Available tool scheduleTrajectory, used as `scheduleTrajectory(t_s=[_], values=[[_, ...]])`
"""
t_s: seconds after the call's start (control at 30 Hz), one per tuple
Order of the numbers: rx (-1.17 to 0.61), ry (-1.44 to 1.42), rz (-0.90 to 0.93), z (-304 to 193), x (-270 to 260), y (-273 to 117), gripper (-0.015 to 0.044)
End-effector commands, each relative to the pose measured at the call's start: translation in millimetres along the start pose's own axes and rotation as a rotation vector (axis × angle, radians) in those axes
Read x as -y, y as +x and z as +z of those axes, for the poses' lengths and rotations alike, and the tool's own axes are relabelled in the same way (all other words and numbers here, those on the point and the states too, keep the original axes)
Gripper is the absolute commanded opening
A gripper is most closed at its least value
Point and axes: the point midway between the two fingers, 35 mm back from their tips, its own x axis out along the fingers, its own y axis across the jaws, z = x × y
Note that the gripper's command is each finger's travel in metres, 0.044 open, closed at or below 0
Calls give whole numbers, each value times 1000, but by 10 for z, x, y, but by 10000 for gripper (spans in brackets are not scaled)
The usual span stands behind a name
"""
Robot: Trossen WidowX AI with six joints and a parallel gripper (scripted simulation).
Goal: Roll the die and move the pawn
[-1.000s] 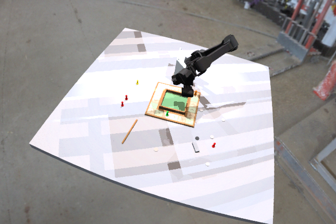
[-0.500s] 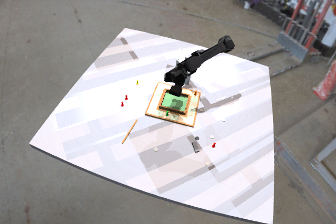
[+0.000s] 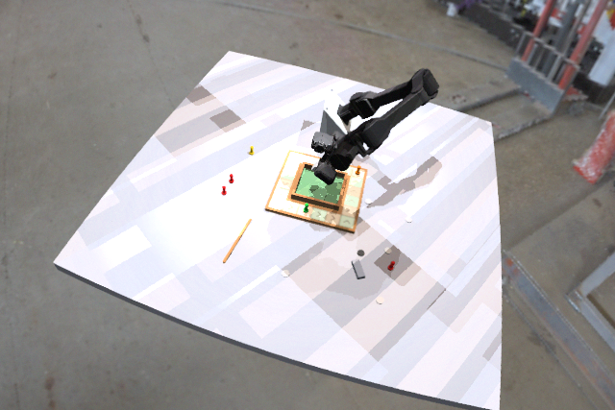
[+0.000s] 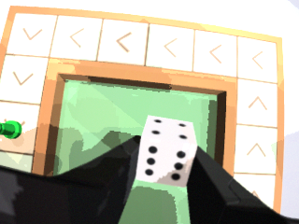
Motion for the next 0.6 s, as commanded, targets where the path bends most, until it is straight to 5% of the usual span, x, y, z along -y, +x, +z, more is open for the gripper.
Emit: scheduleTrajectory(t_s=[0.0, 0.33, 0.57], values=[[135, 14, 21, 4, 3, 2, 0], [342, 38, 98, -8, -3, -26, 0], [342, 38, 99, -49, -70, -526, 0]])
